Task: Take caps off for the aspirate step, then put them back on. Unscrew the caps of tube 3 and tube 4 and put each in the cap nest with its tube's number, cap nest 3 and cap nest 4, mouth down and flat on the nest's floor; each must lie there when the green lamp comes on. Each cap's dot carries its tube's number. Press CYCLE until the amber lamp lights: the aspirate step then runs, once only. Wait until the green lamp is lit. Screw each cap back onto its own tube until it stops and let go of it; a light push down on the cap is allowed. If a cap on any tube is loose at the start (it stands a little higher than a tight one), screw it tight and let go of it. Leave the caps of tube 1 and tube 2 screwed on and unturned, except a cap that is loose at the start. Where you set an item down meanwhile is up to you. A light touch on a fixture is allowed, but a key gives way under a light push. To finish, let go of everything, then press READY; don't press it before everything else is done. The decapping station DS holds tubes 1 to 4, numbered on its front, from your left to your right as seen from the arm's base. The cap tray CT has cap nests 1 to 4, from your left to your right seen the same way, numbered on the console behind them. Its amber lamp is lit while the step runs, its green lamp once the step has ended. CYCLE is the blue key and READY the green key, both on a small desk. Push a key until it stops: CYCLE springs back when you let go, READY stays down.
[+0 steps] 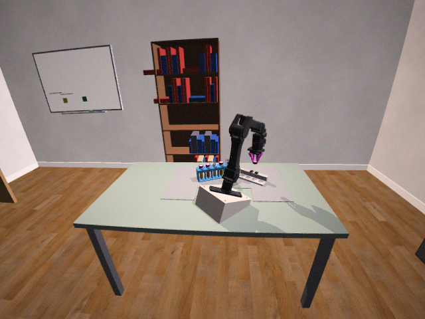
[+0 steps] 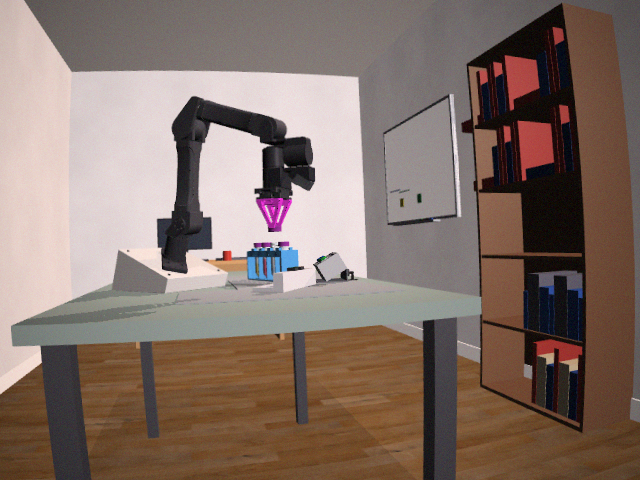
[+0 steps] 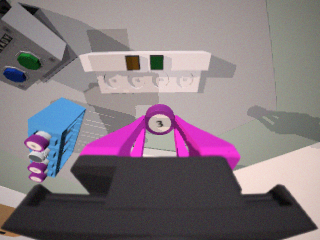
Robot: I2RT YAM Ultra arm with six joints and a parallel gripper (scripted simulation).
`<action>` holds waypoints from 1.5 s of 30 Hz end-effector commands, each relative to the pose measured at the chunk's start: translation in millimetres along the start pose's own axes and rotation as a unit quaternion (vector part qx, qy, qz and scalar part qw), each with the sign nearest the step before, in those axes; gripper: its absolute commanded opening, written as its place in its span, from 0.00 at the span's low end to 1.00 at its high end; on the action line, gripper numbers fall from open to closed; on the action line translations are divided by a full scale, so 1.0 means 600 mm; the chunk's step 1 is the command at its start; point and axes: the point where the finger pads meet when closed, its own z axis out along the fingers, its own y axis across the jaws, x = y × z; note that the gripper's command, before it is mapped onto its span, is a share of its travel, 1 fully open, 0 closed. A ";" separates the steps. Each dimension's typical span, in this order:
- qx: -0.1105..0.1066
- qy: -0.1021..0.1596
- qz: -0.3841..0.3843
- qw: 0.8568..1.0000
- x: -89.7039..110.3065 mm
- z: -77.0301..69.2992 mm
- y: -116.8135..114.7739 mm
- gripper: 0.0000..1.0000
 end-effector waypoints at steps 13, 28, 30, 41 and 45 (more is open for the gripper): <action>-0.001 -0.009 -0.003 1.000 -0.007 0.084 0.001 0.00; -0.001 -0.009 -0.003 1.000 -0.009 0.206 0.001 0.00; -0.001 -0.009 -0.003 1.000 -0.009 0.206 0.001 0.00; -0.001 -0.009 -0.003 1.000 -0.009 0.206 0.001 0.00; -0.001 -0.009 -0.003 1.000 -0.009 0.206 0.001 0.00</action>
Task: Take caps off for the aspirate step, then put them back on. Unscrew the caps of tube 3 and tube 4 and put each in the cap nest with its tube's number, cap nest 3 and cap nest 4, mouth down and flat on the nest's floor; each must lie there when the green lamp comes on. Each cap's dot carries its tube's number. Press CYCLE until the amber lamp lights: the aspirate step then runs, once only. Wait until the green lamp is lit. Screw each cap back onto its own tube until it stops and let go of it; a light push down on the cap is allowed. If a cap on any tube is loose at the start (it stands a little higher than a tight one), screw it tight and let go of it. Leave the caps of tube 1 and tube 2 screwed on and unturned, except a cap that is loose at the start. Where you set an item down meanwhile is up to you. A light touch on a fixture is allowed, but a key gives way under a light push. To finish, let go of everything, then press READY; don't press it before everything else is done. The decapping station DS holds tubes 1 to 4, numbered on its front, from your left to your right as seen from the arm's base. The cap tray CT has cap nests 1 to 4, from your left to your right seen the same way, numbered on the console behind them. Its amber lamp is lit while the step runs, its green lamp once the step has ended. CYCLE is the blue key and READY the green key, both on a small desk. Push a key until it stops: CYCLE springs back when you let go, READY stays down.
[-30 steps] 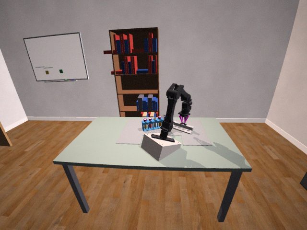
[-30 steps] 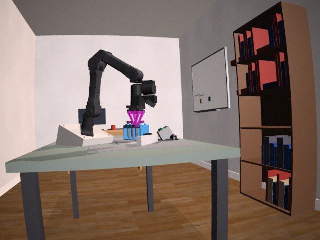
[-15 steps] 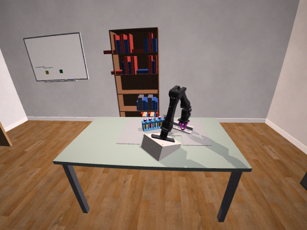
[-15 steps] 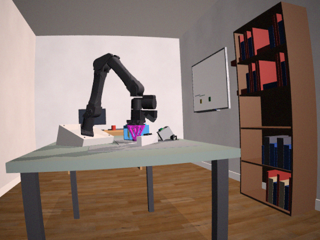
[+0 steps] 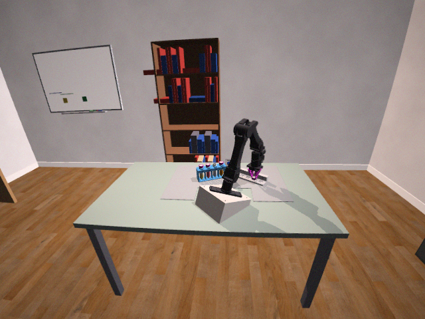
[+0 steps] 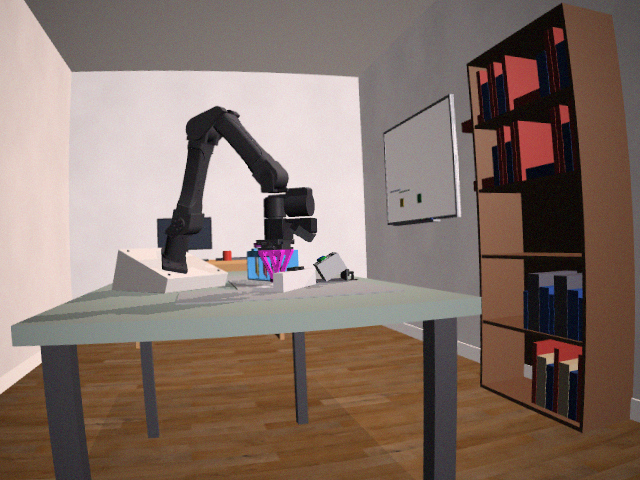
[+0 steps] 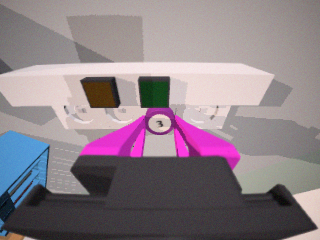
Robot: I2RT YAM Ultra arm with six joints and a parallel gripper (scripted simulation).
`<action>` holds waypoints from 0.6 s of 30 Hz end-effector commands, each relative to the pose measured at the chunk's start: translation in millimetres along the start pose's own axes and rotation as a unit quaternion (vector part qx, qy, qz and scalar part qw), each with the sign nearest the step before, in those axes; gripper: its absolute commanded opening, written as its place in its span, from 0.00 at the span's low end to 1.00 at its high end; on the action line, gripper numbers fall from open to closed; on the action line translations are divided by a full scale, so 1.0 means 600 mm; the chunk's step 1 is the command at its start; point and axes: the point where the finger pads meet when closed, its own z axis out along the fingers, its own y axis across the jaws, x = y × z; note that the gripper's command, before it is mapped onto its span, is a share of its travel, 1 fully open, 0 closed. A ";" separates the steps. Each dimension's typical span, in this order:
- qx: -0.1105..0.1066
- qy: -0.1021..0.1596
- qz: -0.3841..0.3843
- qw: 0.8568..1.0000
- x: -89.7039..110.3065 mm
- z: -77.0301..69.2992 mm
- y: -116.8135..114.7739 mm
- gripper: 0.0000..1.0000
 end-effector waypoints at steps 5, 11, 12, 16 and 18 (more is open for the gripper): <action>0.000 -0.010 0.000 1.000 -0.008 -0.006 -0.001 0.00; 0.000 -0.010 0.000 1.000 -0.010 -0.006 -0.002 0.00; 0.000 -0.010 0.000 1.000 -0.010 -0.006 -0.003 0.00; 0.000 -0.010 0.000 1.000 -0.011 -0.006 -0.003 0.00; 0.000 -0.010 0.000 1.000 -0.011 -0.006 -0.003 0.00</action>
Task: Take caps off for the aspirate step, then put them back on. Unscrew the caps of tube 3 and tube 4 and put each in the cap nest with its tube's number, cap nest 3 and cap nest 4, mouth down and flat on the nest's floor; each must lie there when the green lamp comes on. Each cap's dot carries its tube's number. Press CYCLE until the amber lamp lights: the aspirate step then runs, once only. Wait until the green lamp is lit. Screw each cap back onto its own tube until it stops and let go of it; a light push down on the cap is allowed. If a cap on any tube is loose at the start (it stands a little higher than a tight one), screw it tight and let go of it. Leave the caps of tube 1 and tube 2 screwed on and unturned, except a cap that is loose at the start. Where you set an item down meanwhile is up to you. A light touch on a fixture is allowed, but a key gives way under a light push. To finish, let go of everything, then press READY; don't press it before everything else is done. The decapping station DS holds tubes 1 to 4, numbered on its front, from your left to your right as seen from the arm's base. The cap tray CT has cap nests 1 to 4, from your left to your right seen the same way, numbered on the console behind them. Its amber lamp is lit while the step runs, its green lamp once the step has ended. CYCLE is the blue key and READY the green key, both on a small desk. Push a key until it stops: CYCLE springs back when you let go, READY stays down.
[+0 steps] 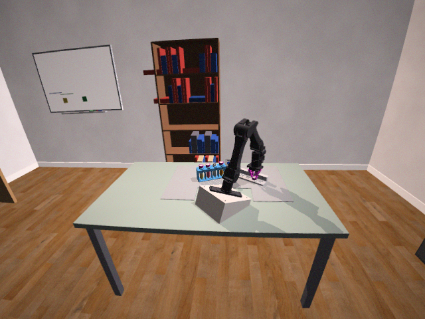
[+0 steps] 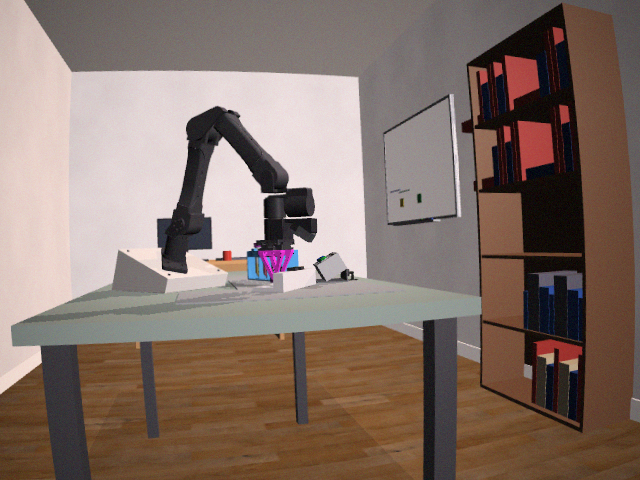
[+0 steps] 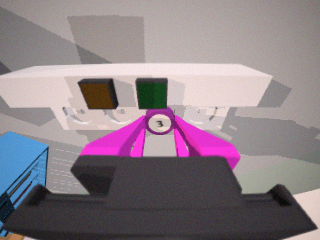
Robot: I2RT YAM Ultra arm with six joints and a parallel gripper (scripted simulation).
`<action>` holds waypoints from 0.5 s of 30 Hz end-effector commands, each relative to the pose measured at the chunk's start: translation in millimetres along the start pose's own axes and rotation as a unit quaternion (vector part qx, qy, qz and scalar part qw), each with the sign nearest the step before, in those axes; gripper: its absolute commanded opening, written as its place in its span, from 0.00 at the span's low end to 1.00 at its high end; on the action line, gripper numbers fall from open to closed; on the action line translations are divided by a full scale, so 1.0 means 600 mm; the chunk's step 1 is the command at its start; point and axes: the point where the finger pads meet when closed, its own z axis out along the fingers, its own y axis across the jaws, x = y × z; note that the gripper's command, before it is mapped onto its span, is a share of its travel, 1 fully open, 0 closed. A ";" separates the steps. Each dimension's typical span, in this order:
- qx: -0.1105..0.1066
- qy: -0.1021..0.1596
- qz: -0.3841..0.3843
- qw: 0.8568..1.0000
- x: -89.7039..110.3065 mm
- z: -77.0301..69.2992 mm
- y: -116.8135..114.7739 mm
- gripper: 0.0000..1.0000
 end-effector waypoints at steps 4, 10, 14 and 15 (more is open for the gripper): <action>0.000 -0.010 -0.001 1.000 -0.010 -0.007 -0.001 0.00; 0.000 -0.010 -0.001 1.000 -0.010 -0.005 -0.001 0.00; 0.000 -0.010 -0.001 1.000 -0.010 -0.002 -0.001 0.00; 0.000 -0.010 -0.001 1.000 -0.010 -0.001 -0.001 0.00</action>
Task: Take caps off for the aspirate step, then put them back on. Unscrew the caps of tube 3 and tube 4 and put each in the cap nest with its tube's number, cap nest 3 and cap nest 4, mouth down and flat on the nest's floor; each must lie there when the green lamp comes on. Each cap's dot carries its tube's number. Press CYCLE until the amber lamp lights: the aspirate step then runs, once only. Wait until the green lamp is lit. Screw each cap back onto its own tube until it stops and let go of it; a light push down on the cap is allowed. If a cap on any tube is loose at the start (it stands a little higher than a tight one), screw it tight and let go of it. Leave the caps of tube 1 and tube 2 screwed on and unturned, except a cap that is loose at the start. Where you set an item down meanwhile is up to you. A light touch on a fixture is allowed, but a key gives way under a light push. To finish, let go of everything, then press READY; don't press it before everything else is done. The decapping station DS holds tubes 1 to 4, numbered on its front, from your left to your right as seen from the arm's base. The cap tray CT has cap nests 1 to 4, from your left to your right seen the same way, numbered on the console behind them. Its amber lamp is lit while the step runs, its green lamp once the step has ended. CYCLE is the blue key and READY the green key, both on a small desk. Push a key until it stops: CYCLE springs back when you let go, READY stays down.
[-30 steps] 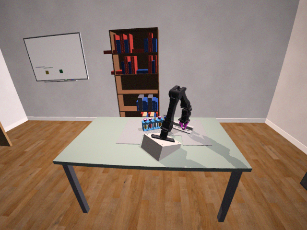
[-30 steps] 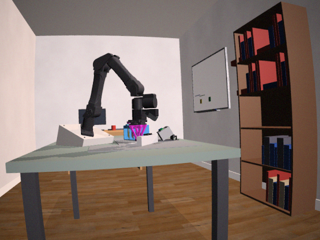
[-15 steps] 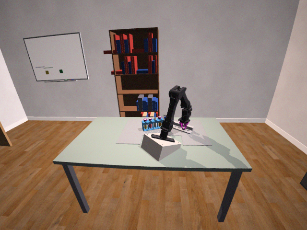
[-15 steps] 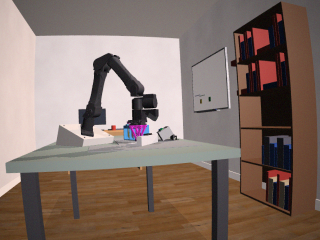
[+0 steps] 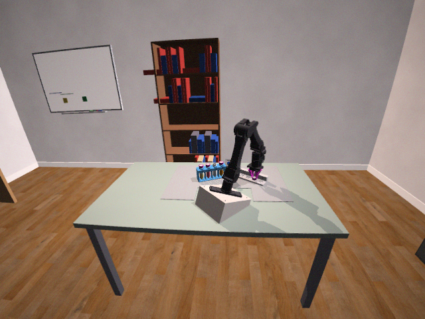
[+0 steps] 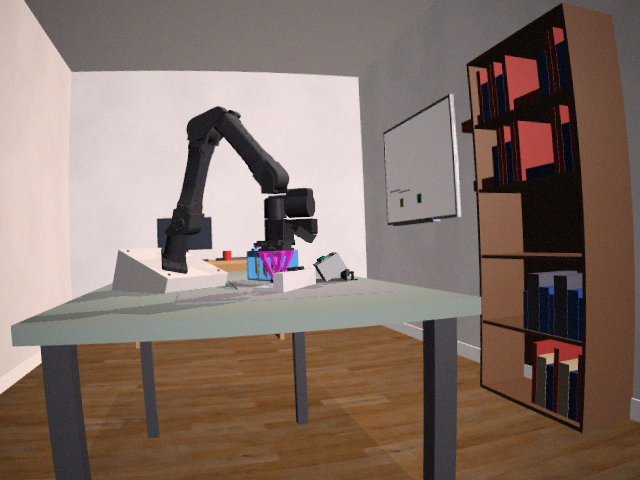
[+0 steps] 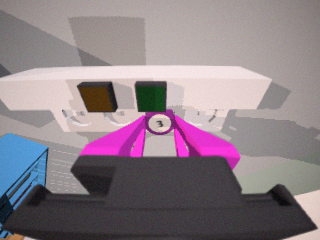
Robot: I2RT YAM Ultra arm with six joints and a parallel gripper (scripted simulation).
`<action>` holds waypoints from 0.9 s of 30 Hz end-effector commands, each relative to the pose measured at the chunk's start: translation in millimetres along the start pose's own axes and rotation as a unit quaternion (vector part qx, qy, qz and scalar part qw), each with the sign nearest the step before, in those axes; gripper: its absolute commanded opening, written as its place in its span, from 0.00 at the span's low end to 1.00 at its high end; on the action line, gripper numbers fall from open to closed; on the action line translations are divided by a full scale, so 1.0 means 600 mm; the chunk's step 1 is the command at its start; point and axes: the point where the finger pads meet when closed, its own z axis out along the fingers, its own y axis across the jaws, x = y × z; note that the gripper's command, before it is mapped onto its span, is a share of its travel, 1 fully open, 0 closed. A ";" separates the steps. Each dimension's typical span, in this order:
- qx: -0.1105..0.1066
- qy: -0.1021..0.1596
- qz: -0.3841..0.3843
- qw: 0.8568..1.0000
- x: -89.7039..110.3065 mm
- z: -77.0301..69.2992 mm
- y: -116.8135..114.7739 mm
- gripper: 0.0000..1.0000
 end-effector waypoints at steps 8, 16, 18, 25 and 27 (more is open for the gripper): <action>0.000 -0.008 -0.001 1.000 -0.006 0.001 0.000 0.00; 0.000 -0.008 -0.001 1.000 -0.007 0.007 0.000 0.00; 0.000 -0.008 -0.001 1.000 -0.007 0.007 0.000 0.00; 0.000 -0.008 -0.001 1.000 -0.006 0.008 0.000 0.00; 0.000 -0.008 -0.001 1.000 -0.006 0.008 0.000 0.00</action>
